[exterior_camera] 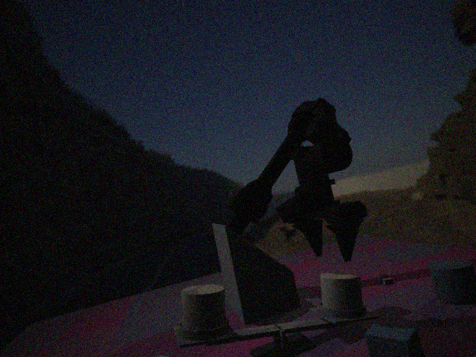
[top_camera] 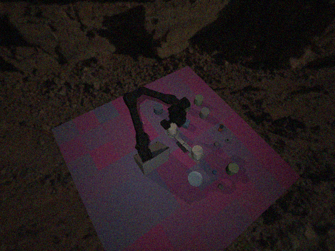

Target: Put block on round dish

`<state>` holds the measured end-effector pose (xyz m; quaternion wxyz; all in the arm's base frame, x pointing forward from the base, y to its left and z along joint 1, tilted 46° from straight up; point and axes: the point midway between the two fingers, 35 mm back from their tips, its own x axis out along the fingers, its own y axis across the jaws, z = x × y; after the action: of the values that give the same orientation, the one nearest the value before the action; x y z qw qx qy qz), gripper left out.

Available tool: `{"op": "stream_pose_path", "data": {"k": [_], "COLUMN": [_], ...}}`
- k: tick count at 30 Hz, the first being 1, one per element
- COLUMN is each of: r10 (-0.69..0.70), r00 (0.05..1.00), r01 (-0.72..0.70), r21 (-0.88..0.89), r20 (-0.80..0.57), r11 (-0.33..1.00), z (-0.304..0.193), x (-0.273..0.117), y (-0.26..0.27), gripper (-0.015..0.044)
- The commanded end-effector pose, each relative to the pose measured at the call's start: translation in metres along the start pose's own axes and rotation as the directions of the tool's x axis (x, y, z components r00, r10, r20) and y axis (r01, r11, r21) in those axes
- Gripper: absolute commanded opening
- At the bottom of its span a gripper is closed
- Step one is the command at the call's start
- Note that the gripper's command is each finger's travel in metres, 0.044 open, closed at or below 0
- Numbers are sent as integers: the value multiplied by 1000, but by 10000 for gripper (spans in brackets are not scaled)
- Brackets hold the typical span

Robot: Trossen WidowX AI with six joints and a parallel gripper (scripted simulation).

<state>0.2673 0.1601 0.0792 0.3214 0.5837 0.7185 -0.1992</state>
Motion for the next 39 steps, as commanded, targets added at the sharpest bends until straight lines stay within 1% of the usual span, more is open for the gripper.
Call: {"op": "stream_pose_path", "data": {"k": [1,3,6,12,39], "r10": [-8,-8,-8,-9,-9], "r00": [1000,1000,1000,1000,1000], "r01": [8,8,8,8,9], "r21": [24,24,24,24,24], "r20": [7,7,6,7,6], "r11": [1000,1000,1000,1000,1000], "z": [-2,-2,-2,-1,-1], "x": [2,3,16,19,63], "y": [1,1,0,1,1], "gripper": [440,440,440,440,440]}}
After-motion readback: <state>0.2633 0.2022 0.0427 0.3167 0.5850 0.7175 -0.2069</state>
